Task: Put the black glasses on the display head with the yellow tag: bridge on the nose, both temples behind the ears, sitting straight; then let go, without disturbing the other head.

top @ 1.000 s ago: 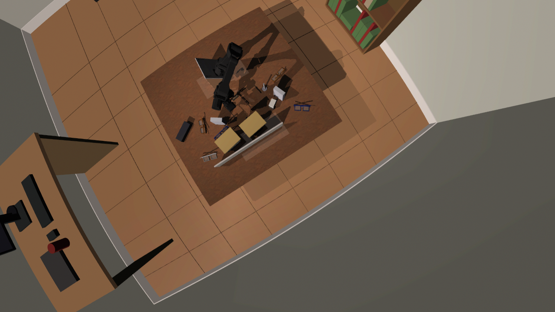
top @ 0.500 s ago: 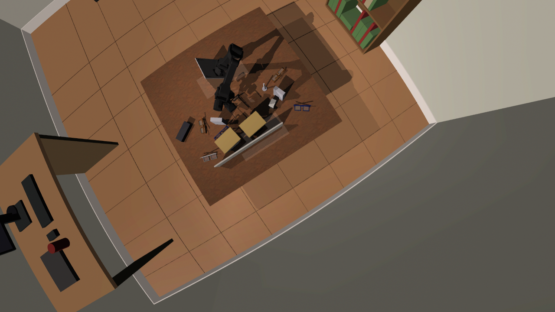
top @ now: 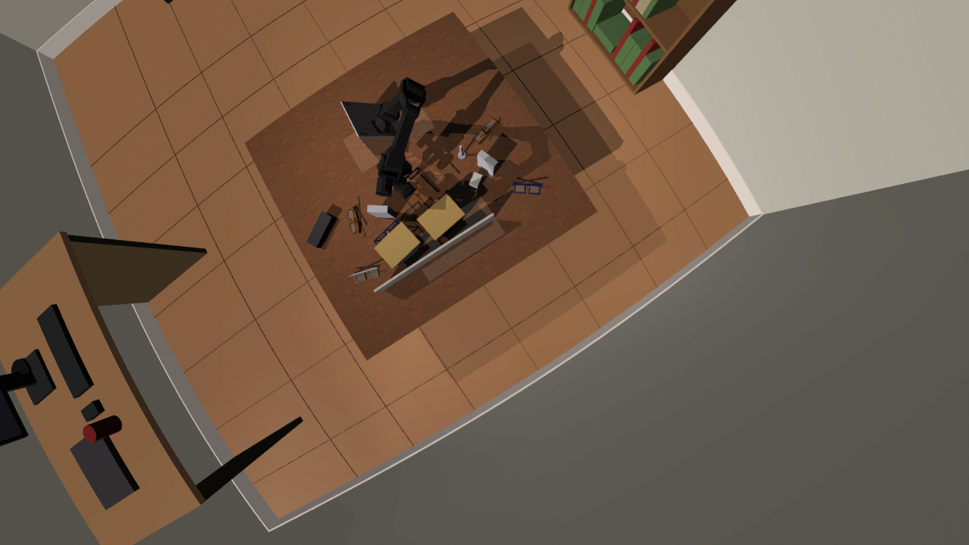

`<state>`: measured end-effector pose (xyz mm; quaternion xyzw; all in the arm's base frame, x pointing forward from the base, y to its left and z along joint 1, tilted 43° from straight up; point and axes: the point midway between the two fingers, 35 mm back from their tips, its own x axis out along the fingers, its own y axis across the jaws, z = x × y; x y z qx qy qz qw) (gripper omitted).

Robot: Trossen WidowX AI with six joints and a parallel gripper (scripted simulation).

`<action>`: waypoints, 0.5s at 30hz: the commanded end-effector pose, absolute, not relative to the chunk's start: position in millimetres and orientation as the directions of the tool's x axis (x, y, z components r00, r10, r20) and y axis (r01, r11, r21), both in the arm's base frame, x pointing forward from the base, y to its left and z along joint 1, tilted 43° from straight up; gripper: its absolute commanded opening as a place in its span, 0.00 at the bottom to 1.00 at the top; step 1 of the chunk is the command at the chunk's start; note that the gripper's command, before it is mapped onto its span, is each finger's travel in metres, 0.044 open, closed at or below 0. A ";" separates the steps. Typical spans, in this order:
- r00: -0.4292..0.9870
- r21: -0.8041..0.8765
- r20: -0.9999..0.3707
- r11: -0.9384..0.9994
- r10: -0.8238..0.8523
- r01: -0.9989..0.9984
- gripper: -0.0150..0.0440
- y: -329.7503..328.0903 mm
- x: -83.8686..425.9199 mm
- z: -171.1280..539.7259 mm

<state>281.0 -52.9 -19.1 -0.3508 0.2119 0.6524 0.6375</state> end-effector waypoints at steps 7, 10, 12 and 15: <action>0.068 -0.176 -0.727 -0.089 0.683 -0.980 0.25 -52.5 296.0 -16.3; 0.066 -0.174 -0.726 -0.091 0.684 -0.981 0.25 -52.1 300.4 -15.5; 0.063 -0.172 -0.726 -0.092 0.685 -0.981 0.25 -51.8 303.4 -14.9; 0.062 -0.172 -0.725 -0.093 0.686 -0.981 0.25 -51.3 308.0 -14.0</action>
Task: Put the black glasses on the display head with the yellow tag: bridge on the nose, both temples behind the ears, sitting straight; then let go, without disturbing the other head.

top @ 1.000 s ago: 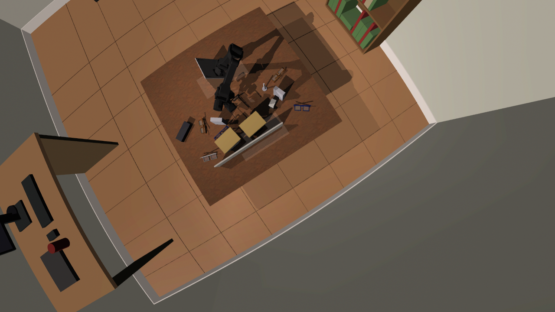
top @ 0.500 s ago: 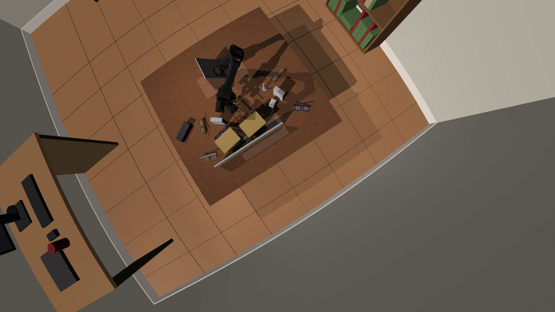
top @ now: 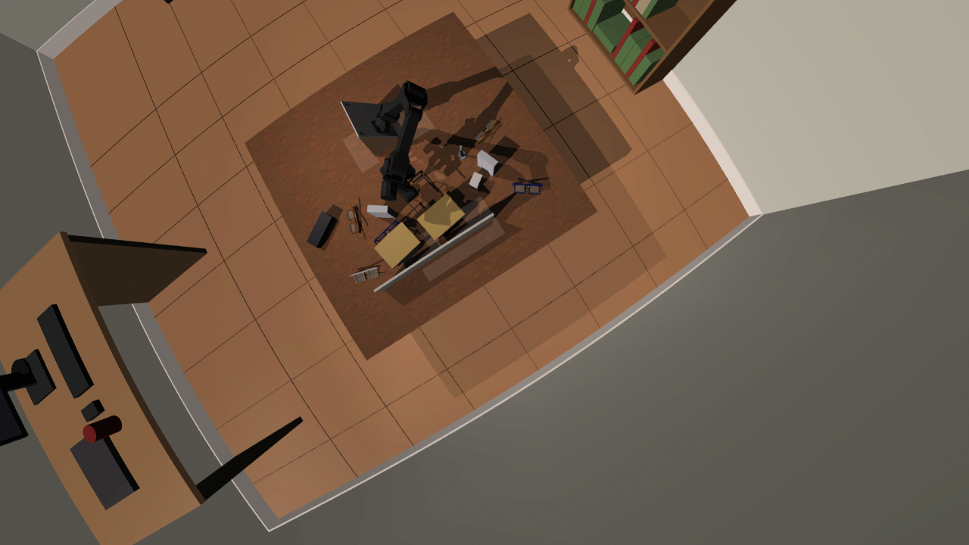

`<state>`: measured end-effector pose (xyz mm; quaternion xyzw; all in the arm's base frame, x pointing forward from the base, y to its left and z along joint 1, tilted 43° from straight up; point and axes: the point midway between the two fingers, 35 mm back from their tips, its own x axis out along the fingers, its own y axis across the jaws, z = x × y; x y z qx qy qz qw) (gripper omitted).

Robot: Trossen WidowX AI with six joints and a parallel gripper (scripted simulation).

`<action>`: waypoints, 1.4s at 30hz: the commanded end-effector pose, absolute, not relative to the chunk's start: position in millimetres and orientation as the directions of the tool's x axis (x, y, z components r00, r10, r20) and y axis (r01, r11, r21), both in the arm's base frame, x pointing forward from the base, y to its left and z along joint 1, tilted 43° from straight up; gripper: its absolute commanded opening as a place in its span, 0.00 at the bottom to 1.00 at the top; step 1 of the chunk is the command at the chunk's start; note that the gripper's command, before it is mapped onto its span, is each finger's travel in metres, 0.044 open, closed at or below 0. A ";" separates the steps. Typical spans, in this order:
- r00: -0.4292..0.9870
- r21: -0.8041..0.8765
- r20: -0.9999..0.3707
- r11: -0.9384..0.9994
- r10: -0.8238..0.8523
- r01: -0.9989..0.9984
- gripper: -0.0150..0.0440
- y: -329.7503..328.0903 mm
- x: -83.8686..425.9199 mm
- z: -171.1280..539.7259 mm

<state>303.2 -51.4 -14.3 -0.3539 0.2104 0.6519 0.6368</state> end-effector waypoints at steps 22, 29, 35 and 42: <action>0.062 -0.173 -0.724 -0.094 0.687 -0.980 0.25 -48.0 341.1 -7.8; 0.063 -0.174 -0.724 -0.093 0.687 -0.980 0.25 -46.9 351.6 -5.8; 0.063 -0.174 -0.724 -0.093 0.687 -0.980 0.25 -45.5 360.7 -4.6; 0.064 -0.175 -0.724 -0.093 0.687 -0.980 0.25 -44.4 370.7 -2.7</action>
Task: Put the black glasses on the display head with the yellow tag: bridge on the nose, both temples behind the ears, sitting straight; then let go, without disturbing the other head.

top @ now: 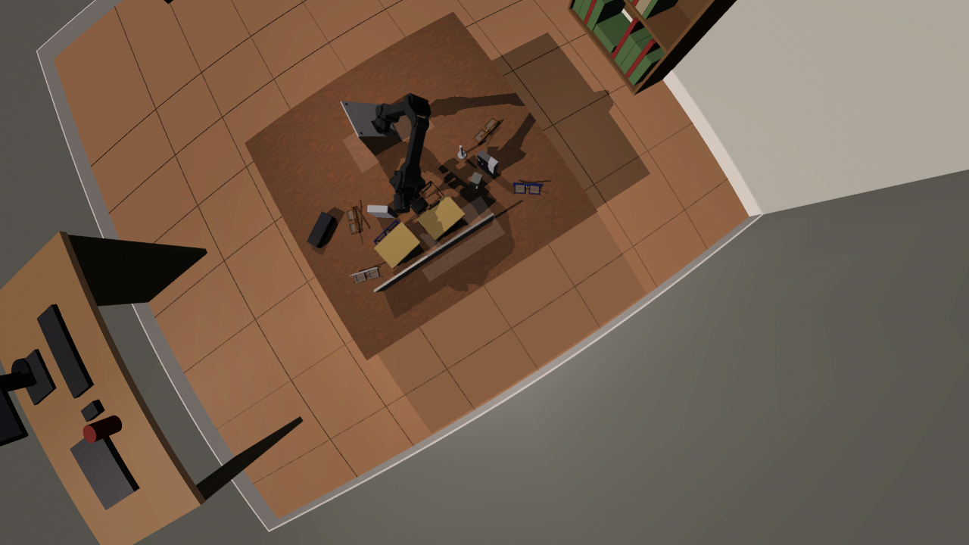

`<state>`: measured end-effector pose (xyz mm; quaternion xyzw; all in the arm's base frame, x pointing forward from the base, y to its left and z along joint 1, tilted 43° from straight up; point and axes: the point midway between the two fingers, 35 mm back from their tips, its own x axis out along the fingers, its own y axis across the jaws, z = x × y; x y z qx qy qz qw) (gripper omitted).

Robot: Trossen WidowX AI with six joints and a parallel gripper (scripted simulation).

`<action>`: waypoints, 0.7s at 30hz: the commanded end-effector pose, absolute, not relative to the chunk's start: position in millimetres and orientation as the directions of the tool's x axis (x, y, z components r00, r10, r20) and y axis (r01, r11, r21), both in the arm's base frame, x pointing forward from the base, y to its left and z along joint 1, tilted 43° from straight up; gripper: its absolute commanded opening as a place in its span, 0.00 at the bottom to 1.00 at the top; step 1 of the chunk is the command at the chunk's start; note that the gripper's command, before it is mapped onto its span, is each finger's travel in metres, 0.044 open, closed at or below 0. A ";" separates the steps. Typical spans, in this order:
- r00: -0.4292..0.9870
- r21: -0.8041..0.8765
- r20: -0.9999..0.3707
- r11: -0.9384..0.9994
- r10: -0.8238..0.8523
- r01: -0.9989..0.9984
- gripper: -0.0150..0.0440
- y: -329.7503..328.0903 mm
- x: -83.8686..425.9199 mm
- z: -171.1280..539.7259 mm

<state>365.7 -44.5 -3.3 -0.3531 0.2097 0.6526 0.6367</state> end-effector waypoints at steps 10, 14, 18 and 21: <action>0.064 -0.176 -0.724 -0.093 0.687 -0.980 0.25 -42.9 385.3 0.0; 0.064 -0.176 -0.724 -0.093 0.687 -0.980 0.25 -42.3 391.2 1.2; 0.065 -0.176 -0.724 -0.093 0.687 -0.980 0.25 -41.7 397.0 2.3; 0.065 -0.177 -0.724 -0.093 0.687 -0.980 0.25 -41.2 401.4 3.2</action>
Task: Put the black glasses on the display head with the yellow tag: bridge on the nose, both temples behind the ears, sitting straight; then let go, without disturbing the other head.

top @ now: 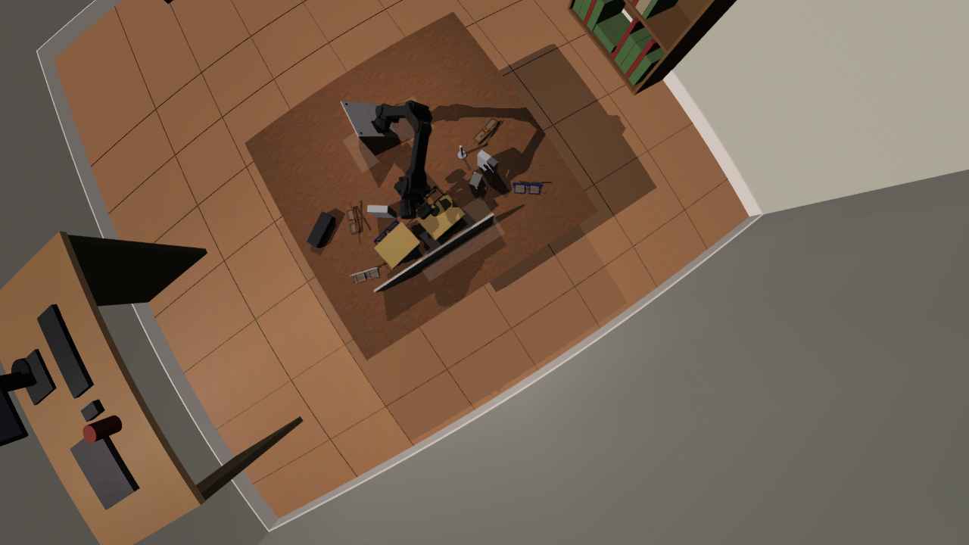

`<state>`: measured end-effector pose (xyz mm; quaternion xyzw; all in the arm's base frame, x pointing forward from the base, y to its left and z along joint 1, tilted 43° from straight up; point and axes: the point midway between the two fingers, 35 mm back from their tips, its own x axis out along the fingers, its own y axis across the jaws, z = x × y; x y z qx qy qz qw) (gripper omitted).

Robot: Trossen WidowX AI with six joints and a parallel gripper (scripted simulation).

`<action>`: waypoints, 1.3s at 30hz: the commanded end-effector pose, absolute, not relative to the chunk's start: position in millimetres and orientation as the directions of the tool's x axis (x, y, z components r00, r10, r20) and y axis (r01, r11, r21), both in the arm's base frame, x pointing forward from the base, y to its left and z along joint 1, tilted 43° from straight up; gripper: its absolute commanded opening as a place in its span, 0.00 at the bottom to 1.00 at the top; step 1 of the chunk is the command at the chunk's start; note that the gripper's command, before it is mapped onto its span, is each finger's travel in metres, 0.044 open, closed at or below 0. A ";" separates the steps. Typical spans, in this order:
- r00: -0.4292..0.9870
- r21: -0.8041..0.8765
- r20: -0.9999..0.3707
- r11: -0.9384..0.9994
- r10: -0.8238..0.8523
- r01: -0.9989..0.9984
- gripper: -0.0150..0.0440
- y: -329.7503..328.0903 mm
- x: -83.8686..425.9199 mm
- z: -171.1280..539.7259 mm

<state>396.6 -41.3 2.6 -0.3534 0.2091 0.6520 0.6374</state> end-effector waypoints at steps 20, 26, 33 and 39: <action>0.066 -0.178 -0.723 -0.093 0.687 -0.980 0.25 -38.9 423.7 7.6; 0.066 -0.178 -0.723 -0.093 0.687 -0.980 0.25 -38.4 424.3 7.1; 0.066 -0.178 -0.723 -0.093 0.687 -0.980 0.25 -37.3 424.2 5.8; 0.066 -0.178 -0.723 -0.093 0.688 -0.980 0.25 -35.2 424.5 3.5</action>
